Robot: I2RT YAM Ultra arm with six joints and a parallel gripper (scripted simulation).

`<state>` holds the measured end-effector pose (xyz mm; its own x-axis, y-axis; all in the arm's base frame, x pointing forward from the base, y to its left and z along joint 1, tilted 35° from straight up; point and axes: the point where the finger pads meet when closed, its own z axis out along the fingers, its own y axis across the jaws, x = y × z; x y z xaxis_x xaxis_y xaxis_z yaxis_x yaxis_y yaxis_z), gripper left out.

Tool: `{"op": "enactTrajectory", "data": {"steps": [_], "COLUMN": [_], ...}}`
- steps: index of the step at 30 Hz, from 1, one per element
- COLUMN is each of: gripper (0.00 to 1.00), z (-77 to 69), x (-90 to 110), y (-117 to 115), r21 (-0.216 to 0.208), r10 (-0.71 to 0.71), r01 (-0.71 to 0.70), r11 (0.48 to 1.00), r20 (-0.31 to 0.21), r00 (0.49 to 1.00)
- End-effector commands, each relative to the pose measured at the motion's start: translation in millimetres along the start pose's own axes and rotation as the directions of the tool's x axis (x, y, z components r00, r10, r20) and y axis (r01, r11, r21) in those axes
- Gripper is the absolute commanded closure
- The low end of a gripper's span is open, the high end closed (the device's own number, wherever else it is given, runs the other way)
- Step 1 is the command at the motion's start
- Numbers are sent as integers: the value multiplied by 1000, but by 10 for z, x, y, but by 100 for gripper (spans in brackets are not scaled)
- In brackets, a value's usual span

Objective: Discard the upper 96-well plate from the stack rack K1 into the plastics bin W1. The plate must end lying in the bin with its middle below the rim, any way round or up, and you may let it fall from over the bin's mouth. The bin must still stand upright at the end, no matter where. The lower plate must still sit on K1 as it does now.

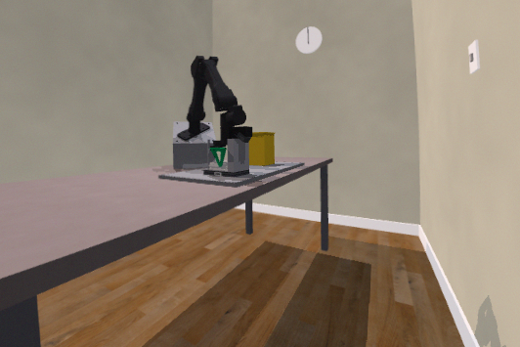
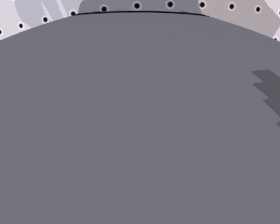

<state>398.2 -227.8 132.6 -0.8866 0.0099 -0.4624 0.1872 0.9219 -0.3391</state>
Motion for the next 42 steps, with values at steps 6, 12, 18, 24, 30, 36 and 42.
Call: {"op": "enactTrajectory", "data": {"steps": [6, 12, 18, 24, 30, 36, 42], "gripper": [100, 100, 100, 100, 100, 100, 100], "z": [-40, -123, -223, -290, -390, -473, -557], "x": [-43, -41, -40, -39, -37, -36, -35], "y": [-14, -14, -14, -14, -13, -13, -13], "r21": [3, 3, 3, 3, 3, 3, 3], "r10": [1, 1, 1, 1, 1, 1, 1], "r01": [-1, -1, -1, -1, -1, -1, -1], "r11": [1000, 1000, 1000, 1000, 1000, 1000, 1000], "r20": [17, 17, 17, 17, 17, 17, 17], "r00": [1000, 1000, 1000, 1000, 1000, 1000, 1000]}}
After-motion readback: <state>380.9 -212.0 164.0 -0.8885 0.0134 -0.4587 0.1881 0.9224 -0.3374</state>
